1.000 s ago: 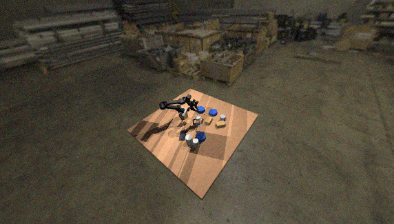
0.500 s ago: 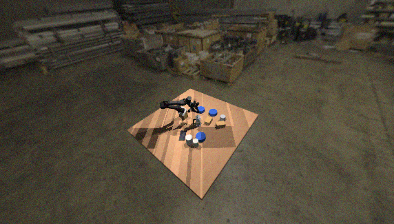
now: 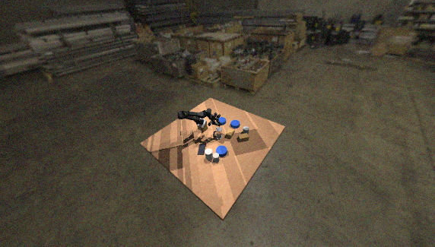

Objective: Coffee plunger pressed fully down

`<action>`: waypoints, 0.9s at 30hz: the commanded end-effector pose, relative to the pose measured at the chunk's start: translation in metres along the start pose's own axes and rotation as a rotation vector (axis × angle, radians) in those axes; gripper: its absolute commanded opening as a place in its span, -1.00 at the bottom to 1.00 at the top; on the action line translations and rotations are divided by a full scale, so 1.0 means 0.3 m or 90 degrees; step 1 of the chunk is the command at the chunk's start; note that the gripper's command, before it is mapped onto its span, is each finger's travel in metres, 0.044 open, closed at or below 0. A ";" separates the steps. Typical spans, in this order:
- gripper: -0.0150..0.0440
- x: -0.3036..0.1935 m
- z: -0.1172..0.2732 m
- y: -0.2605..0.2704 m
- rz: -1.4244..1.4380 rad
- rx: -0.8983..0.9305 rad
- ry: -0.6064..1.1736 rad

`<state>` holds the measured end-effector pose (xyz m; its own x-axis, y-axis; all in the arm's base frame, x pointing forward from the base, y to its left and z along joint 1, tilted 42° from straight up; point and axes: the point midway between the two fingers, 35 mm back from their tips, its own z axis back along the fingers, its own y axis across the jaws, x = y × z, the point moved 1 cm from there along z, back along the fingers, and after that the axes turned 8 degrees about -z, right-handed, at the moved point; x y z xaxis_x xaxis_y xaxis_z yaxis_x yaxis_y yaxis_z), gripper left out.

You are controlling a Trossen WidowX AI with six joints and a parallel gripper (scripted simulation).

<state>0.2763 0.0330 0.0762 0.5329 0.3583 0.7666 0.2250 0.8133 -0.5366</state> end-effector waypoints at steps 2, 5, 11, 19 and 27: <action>-0.09 -0.088 -0.027 -0.010 0.028 -0.001 0.031; -0.09 -0.098 -0.038 -0.014 0.028 -0.001 0.029; -0.09 -0.107 -0.066 -0.022 0.030 -0.003 0.026; -0.09 -0.096 -0.087 -0.017 0.029 -0.004 0.025; -0.09 -0.092 -0.091 -0.012 0.029 -0.004 0.025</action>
<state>0.2850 0.0134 0.0540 0.5455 0.3683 0.7528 0.2100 0.8095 -0.5482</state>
